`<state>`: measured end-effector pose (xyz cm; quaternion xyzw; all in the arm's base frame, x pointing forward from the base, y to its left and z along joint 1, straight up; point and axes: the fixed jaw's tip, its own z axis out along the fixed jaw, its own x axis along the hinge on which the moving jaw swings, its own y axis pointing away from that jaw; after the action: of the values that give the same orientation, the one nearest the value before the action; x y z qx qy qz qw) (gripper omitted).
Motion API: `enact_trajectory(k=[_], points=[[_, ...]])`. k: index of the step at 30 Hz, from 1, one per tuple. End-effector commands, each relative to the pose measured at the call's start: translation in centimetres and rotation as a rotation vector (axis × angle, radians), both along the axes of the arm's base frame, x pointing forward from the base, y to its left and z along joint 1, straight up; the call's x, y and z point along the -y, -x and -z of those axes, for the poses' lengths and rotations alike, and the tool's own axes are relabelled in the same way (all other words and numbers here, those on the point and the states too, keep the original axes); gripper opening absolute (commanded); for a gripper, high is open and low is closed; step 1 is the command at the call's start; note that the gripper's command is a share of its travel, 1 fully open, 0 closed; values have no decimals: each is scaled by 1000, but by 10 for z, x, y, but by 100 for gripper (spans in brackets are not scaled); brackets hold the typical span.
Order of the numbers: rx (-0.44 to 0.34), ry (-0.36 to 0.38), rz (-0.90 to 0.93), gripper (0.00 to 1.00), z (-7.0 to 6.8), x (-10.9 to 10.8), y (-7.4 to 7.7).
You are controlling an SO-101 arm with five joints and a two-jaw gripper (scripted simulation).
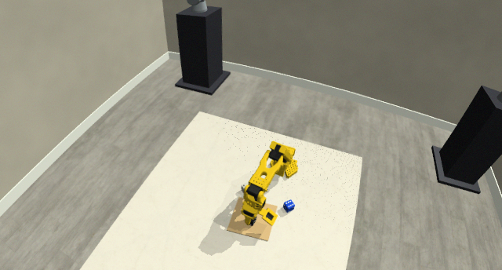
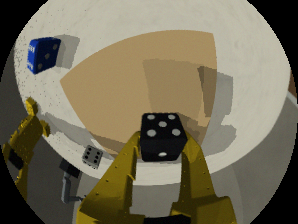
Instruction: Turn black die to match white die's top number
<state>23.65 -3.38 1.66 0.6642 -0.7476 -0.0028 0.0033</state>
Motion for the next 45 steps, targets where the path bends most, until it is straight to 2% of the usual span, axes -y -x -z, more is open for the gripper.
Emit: enact_trajectory(k=[1,8,18,27,31,37,39,45], points=[[97,12,-1,16,-19,2,-14],[97,12,-1,15,-19,2,-14],[97,12,-1,0,-19,2,-14],[99,13,-1,0,-21,2,-14],[106,14,-1,0,-27,2,-14],[124,16,-1,0,-44,2,-13],[124,16,-1,0,-44,2,-13],[142,19,-1,0,-60,2,-10]])
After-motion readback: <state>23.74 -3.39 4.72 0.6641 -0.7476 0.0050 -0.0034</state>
